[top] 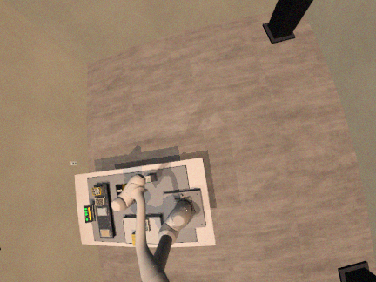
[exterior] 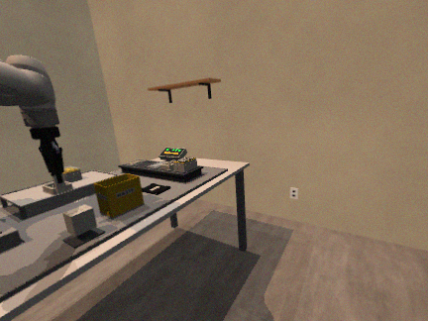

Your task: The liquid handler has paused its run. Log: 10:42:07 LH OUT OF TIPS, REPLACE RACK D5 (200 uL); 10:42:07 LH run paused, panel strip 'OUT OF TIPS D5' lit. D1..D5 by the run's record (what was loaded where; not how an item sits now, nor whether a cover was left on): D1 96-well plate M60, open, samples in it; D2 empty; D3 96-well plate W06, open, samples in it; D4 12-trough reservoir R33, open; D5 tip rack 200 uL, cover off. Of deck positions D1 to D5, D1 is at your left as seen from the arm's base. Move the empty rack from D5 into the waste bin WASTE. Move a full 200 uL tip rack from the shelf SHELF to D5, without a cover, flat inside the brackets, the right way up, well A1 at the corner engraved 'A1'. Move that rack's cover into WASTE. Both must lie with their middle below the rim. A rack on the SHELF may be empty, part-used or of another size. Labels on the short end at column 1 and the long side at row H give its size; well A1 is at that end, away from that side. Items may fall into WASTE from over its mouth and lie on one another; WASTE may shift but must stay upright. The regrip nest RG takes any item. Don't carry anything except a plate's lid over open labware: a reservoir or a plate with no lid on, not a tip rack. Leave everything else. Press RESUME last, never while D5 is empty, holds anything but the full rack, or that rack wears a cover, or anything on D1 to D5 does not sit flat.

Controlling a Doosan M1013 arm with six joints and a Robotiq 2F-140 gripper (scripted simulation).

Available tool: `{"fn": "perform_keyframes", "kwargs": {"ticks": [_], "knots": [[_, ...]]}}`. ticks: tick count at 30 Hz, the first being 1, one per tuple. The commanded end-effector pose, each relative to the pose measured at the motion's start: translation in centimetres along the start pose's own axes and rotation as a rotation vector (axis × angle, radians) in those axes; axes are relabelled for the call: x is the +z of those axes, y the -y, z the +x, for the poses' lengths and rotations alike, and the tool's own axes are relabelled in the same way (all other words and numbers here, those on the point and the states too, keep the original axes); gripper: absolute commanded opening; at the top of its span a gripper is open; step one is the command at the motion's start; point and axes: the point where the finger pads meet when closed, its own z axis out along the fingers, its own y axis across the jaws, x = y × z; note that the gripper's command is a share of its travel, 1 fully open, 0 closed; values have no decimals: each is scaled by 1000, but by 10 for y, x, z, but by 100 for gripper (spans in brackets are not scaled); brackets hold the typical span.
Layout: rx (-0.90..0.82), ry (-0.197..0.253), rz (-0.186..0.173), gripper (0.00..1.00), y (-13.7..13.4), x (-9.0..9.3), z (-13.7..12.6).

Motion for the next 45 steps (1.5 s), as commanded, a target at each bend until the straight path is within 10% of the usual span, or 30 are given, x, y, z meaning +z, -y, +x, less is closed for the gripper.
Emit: {"fn": "perform_keyframes", "kwargs": {"ticks": [1,45], "knots": [[0,0,0,0,0,5,0],[0,0,0,0,0,68,0]]}}
